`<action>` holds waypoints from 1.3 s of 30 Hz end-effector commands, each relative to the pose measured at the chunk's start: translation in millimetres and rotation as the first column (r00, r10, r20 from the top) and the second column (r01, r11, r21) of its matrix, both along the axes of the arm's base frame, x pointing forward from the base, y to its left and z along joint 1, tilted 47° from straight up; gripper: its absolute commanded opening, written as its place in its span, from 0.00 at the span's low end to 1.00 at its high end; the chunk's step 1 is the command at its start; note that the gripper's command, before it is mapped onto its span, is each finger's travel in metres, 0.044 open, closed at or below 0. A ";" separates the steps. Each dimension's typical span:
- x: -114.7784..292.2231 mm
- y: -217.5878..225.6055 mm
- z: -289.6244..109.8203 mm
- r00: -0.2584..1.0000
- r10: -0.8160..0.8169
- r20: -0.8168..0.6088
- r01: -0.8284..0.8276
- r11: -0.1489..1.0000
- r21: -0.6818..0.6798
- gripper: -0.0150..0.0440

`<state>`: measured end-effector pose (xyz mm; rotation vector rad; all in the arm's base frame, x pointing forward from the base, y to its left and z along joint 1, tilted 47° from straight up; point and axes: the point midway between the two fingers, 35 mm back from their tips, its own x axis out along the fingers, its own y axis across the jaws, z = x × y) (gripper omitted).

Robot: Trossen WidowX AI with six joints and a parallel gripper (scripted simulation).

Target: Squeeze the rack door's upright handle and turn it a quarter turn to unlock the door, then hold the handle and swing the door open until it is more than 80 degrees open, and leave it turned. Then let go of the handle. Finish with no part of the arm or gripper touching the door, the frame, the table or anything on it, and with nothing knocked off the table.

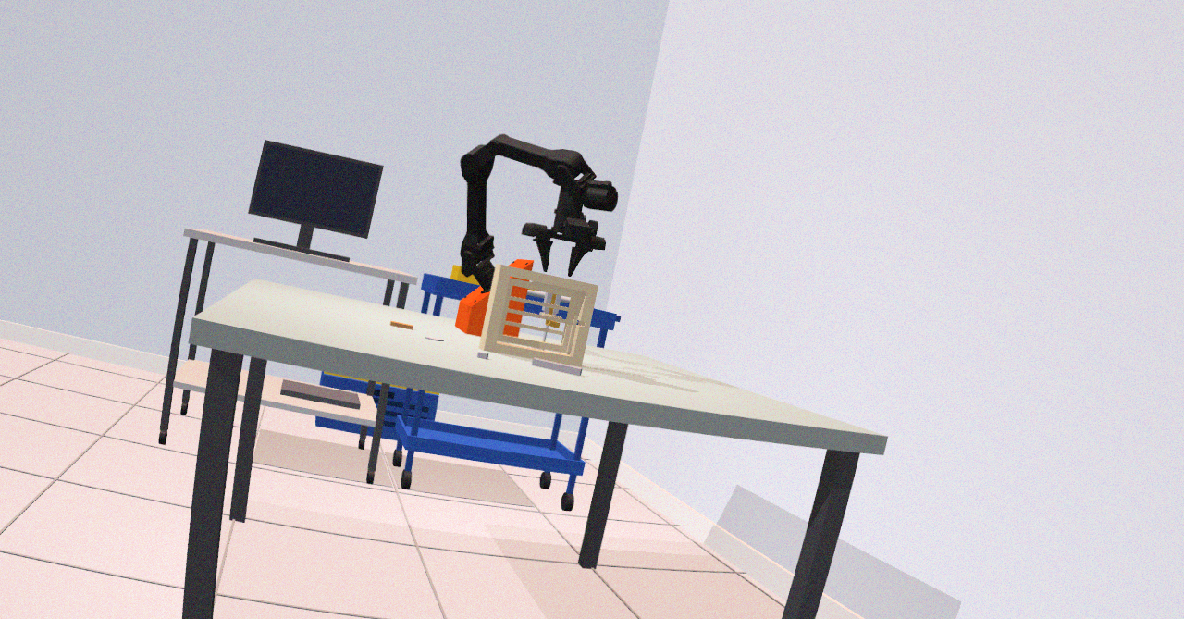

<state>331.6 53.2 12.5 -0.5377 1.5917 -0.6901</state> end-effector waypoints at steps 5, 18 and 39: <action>0.8 -2.0 -4.3 1.000 0.003 -0.011 -0.003 1.000 -0.025 0.73; -0.6 -17.0 -19.5 1.000 0.003 -0.010 -0.003 1.000 -0.025 0.73; -6.3 -41.9 -42.7 1.000 0.003 -0.010 -0.003 1.000 -0.027 0.73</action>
